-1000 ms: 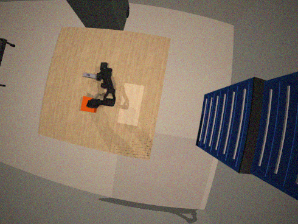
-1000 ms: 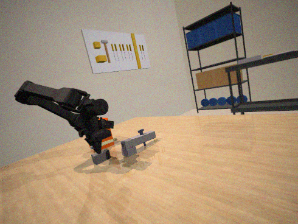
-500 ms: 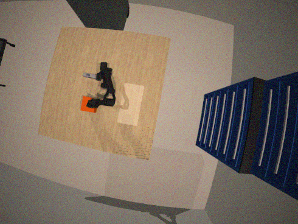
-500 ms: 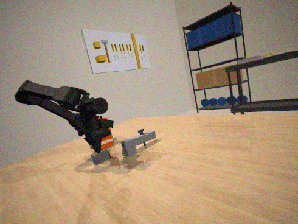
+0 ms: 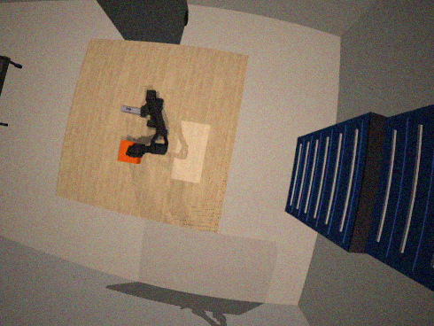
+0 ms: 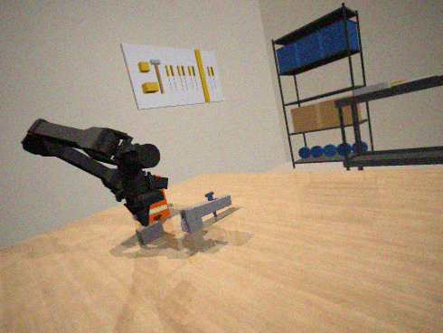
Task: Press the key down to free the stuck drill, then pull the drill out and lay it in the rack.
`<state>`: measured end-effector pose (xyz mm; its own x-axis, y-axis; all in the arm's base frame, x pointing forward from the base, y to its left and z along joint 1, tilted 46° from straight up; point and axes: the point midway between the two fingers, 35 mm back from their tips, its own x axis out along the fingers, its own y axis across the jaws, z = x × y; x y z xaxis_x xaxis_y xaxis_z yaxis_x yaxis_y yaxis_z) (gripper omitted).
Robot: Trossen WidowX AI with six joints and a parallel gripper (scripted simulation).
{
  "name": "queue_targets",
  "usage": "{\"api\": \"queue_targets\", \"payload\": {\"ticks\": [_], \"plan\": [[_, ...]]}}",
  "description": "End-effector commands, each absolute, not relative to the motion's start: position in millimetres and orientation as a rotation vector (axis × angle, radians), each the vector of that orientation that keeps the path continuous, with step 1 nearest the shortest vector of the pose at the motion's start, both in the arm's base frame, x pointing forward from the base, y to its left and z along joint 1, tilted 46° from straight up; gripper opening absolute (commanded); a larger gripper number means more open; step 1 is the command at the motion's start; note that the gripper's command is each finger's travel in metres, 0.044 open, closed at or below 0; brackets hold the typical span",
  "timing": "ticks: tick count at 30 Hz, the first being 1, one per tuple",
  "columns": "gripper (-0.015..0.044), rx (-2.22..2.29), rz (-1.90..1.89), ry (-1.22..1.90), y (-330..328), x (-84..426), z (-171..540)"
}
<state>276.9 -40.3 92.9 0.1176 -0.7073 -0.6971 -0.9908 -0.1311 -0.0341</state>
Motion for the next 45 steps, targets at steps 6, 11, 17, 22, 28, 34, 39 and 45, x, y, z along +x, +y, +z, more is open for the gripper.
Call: {"api": "queue_targets", "payload": {"ticks": [6, 11, 17, 22, 28, 34, 39, 45], "plan": [[0.0, -1.895, 0.733, 1.637, -44, 270, 94], [0.0, -1.895, 0.733, 1.637, -47, 263, 95], [0.0, -1.895, 0.734, 1.638, -50, 255, 96], [0.0, -1.896, 0.734, 1.638, -54, 249, 96], [0.0, -1.896, 0.734, 1.638, -57, 240, 96], [0.0, -1.896, 0.735, 1.639, -61, 232, 96], [0.0, -1.896, 0.735, 1.639, -64, 225, 96], [0.0, -1.896, 0.735, 1.64, -67, 217, 96]]}}
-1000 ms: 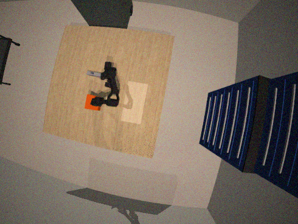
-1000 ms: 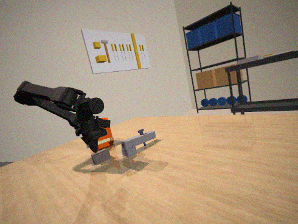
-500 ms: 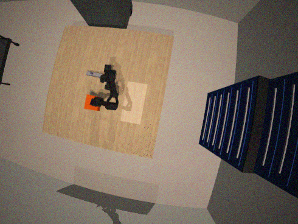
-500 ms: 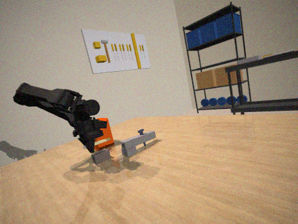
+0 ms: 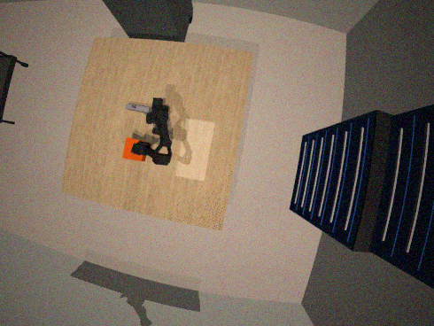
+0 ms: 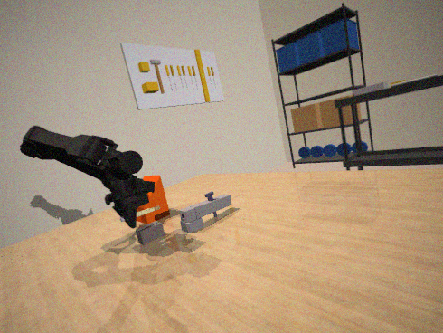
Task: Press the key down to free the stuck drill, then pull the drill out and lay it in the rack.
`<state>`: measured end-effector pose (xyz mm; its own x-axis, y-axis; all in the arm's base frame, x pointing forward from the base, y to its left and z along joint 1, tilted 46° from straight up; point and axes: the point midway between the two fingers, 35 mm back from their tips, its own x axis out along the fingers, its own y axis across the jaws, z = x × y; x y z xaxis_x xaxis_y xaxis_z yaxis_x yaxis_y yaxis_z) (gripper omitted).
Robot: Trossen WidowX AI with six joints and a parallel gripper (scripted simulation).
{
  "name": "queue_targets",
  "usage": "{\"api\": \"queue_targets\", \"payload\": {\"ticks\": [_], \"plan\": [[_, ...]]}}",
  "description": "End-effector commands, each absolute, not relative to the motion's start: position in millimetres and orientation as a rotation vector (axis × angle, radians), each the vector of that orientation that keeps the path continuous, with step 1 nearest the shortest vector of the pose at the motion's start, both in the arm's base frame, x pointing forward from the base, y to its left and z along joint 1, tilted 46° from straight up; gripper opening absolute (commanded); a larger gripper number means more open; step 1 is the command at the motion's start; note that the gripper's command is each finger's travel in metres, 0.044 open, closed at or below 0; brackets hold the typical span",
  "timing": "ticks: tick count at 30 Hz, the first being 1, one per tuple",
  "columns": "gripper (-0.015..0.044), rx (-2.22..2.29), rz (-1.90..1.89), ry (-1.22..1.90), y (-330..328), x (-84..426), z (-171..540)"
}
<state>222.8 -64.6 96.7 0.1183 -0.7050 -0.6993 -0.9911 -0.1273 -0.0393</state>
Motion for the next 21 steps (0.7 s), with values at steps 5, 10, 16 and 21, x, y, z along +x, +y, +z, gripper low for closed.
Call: {"api": "queue_targets", "payload": {"ticks": [5, 10, 16, 21], "plan": [[0.0, -1.896, 0.735, 1.64, -70, 210, 95], [0.0, -1.896, 0.735, 1.64, -74, 213, 90], [0.0, -1.897, 0.734, 1.64, -81, 215, 84], [0.0, -1.897, 0.734, 1.64, -86, 214, 79]]}}
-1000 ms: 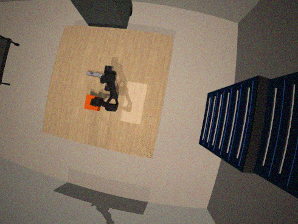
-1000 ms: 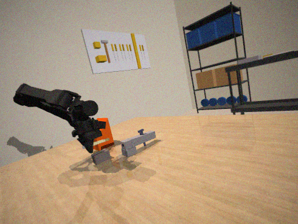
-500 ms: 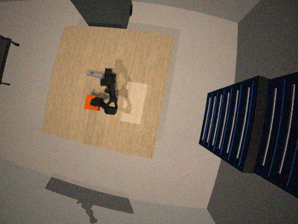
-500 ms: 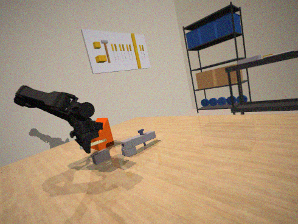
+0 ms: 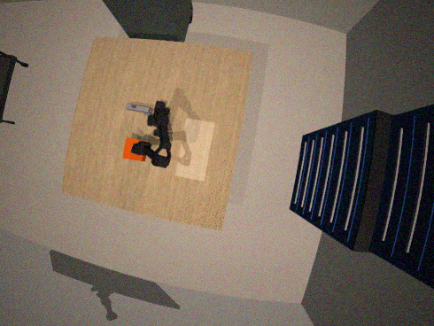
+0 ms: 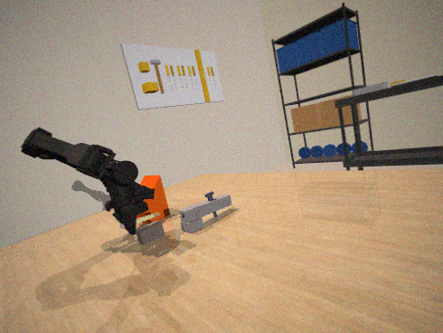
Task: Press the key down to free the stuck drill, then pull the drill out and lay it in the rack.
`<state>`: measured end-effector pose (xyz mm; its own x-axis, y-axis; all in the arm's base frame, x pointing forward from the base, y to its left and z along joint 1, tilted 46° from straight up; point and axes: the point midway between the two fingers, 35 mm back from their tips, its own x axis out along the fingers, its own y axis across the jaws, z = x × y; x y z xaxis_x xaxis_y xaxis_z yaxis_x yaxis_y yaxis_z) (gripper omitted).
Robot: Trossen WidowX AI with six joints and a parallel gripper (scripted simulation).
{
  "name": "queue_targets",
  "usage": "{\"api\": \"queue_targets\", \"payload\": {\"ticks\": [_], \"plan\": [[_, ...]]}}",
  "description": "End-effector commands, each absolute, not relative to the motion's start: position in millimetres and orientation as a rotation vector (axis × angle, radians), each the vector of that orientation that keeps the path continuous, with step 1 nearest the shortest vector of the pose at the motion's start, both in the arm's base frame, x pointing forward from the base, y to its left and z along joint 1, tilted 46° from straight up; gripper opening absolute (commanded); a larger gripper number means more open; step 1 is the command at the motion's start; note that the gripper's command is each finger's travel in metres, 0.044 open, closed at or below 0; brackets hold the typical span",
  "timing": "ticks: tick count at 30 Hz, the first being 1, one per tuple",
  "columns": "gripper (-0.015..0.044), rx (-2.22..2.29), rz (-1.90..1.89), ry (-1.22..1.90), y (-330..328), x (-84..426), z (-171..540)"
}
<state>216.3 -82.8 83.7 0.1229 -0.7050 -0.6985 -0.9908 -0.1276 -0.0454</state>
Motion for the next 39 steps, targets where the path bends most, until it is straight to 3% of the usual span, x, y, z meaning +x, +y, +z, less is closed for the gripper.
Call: {"api": "queue_targets", "payload": {"ticks": [1, 39], "plan": [[0.0, -1.897, 0.734, 1.64, -87, 213, 78], [0.0, -1.898, 0.733, 1.641, -109, 216, 57]]}}
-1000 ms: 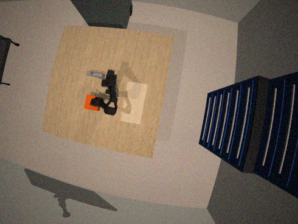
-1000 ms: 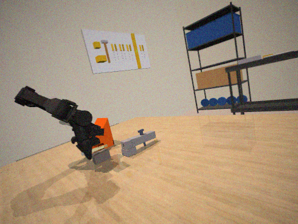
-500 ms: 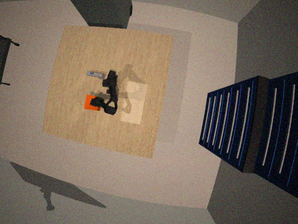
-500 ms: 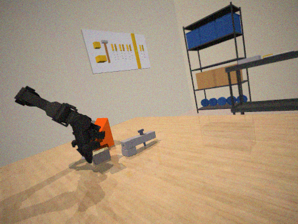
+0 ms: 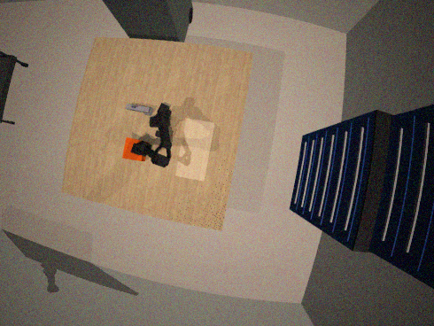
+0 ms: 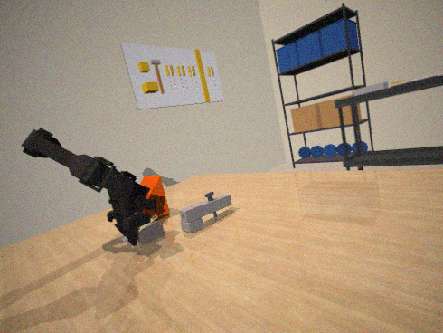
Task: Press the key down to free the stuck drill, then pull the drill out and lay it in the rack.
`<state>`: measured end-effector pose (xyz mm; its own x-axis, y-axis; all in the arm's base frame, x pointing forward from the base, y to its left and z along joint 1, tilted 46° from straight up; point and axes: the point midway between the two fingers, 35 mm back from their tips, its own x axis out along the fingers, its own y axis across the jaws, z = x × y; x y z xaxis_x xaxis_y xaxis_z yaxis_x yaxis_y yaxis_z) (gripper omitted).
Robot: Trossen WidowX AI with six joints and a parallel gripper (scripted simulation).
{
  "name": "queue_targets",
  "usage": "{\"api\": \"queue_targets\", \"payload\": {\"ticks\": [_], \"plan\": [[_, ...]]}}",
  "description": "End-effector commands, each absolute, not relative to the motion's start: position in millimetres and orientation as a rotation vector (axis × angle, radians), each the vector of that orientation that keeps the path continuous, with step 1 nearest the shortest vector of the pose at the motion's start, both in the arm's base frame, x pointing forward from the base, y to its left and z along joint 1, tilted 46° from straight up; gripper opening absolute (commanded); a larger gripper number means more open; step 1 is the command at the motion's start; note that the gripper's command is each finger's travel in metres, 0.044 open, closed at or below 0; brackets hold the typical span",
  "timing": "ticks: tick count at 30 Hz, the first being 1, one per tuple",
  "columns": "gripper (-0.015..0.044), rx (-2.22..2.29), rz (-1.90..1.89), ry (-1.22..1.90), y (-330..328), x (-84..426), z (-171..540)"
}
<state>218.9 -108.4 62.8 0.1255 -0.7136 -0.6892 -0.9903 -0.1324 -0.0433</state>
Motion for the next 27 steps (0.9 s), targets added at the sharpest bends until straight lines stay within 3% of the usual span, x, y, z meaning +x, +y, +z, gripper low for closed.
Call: {"api": "queue_targets", "payload": {"ticks": [1, 12, 27], "plan": [[0.0, -1.898, 0.733, 1.641, -109.4, 216.0, 56.1], [0.0, -1.898, 0.733, 1.641, -107.8, 214.6, 53.5], [0.0394, -1.908, 0.71, 1.644, -110.2, 217.3, 59.6]]}}
